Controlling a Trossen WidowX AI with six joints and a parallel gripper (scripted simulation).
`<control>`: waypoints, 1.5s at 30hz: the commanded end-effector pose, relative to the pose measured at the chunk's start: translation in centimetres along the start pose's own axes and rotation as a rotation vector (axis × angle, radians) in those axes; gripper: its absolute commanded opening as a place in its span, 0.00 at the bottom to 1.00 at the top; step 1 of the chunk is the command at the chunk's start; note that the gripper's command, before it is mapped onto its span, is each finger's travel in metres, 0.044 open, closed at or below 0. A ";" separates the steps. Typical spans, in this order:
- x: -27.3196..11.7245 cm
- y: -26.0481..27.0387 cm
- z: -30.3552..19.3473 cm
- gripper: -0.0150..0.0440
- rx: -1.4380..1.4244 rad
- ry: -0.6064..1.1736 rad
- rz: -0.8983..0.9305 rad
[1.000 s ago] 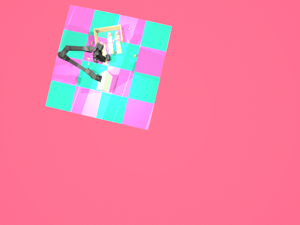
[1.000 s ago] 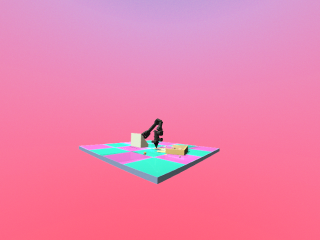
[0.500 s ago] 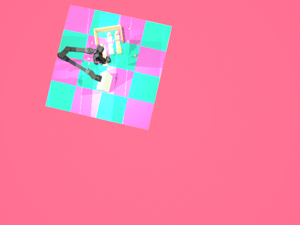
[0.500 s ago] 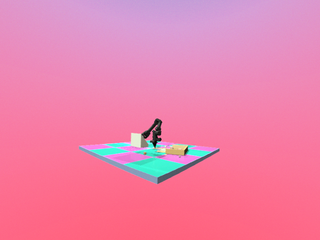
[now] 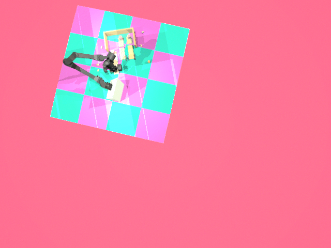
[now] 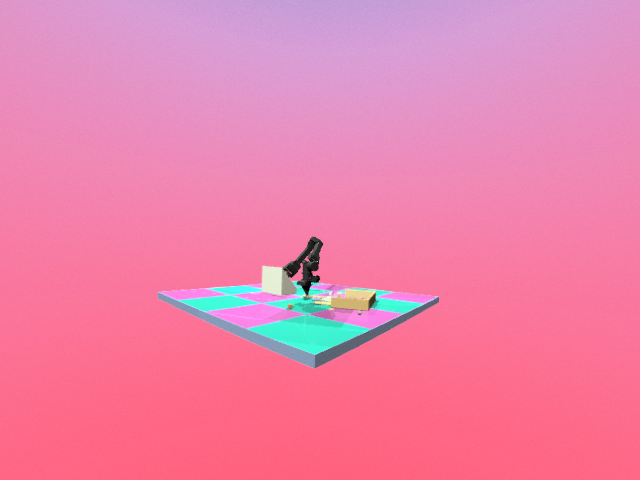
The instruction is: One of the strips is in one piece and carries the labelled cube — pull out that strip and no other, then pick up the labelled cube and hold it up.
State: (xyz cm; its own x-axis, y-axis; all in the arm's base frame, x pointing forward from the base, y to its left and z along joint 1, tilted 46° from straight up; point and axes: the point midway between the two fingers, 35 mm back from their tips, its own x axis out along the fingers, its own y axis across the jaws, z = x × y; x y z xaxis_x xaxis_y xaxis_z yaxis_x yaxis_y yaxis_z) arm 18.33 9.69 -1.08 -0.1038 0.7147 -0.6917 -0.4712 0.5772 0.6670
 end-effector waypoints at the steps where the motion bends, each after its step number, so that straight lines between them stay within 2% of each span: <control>1: 0.4 0.2 -1.6 0.25 0.012 0.032 0.001; 15: 0.3 0.2 -3.3 0.25 0.012 0.032 0.001; 45: 0.3 0.2 -3.4 0.25 0.012 0.032 0.001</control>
State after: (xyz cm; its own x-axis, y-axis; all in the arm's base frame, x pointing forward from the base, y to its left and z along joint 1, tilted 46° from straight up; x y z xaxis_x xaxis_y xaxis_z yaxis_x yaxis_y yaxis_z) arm 16.36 8.70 -1.80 -0.1058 0.7118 -0.6944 -0.4696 0.5798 0.6659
